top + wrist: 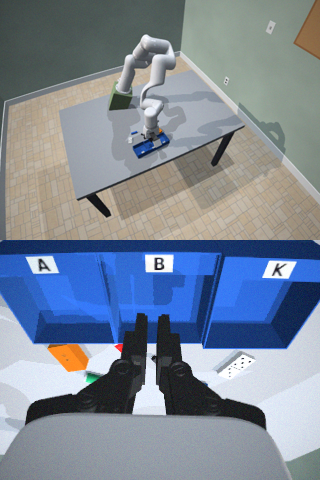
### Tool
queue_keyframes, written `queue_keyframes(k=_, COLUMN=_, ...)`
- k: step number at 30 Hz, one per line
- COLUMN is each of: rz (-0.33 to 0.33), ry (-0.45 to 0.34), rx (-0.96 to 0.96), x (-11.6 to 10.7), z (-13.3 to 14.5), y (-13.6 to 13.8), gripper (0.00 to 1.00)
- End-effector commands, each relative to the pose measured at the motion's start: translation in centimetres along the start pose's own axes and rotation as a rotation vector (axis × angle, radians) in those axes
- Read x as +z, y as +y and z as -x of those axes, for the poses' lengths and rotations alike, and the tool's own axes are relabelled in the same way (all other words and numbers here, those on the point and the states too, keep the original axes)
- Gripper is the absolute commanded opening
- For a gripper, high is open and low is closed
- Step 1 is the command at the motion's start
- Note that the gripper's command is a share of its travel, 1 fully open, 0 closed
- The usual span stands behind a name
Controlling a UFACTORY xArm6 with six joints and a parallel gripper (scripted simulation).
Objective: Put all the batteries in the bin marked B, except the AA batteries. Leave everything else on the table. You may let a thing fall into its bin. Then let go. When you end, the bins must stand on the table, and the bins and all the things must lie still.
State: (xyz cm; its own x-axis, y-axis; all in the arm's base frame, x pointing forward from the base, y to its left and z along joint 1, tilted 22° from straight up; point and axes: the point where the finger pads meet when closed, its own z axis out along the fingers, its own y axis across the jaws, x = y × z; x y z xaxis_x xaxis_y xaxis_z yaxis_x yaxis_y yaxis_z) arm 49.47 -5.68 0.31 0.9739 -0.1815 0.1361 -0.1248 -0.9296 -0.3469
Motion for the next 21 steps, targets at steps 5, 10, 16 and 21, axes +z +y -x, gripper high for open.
queue_keyframes(k=5, rz=0.000, ry=0.001, rx=0.000, x=-0.8, z=0.0, y=-1.0, gripper=0.07)
queue_keyframes(k=10, rz=0.000, ry=0.001, rx=0.000, x=-0.8, z=0.1, y=-3.5, gripper=0.07)
queue_keyframes(k=16, rz=0.000, ry=0.001, rx=0.000, x=-0.8, z=0.3, y=-6.5, gripper=0.07)
queue_keyframes(k=21, rz=0.000, ry=0.001, rx=0.000, x=-0.8, z=0.4, y=-8.0, gripper=0.07)
